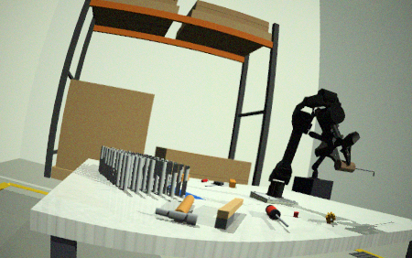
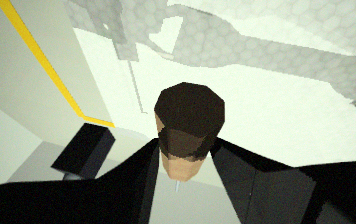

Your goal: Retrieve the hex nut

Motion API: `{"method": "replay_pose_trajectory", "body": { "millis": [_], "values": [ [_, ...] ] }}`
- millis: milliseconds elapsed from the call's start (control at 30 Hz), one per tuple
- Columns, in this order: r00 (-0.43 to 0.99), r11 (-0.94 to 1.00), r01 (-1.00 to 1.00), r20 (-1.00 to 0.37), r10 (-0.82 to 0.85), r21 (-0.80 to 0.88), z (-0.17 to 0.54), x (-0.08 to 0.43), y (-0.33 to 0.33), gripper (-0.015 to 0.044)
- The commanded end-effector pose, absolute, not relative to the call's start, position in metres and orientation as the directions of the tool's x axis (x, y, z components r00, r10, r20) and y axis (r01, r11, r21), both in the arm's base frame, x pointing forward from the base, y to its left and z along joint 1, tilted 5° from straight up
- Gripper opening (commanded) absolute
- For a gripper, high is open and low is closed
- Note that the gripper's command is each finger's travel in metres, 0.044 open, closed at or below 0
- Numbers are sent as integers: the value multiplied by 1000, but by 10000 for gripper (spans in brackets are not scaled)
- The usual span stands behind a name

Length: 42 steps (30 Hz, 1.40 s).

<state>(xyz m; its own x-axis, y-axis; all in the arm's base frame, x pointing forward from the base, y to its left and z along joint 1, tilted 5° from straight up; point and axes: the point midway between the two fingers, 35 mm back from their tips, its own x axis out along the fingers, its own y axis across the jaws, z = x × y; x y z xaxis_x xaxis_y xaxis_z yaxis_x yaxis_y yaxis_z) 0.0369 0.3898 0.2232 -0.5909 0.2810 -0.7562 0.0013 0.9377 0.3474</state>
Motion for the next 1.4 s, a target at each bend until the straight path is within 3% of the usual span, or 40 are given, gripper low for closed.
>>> {"method": "replay_pose_trajectory", "body": {
  "millis": [0,1367],
  "values": [
    [-596,933,-3,-750,286,359,225,36,391,0],
    [-596,933,-3,-750,287,359,194,37,401,0]
  ]
}}
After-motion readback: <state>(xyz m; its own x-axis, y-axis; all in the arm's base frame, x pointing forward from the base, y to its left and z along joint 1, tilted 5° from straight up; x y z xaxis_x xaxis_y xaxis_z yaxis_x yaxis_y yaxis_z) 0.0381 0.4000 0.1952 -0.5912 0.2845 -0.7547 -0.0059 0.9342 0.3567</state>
